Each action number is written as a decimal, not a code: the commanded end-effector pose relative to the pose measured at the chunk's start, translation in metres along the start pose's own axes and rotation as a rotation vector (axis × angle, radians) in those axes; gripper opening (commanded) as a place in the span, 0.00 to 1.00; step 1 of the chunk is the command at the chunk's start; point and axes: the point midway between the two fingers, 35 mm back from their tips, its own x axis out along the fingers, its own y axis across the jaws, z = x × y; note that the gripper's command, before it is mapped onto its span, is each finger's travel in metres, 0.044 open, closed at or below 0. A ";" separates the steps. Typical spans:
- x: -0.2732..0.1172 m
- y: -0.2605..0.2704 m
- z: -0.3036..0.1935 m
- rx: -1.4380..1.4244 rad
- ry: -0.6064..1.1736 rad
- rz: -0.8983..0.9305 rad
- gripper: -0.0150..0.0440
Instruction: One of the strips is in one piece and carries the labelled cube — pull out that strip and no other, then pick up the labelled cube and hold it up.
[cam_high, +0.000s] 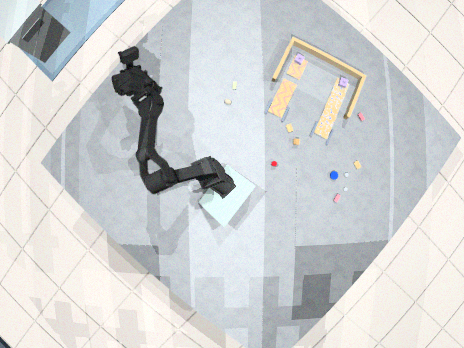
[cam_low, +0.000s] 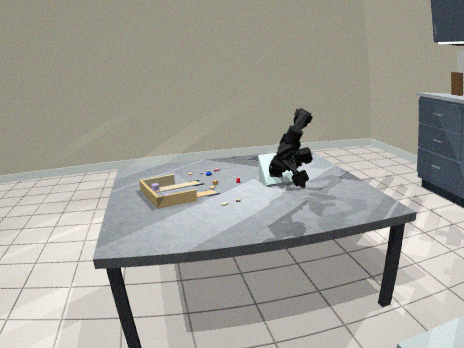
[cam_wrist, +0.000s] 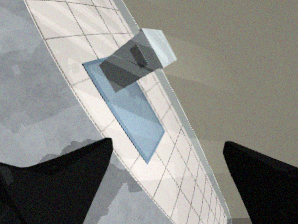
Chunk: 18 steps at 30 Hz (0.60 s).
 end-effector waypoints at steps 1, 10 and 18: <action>-0.012 0.003 -0.076 0.112 0.206 0.021 0.93; -0.081 -0.006 -0.202 0.316 0.568 -0.039 0.93; -0.181 -0.014 -0.283 0.569 0.845 -0.192 0.93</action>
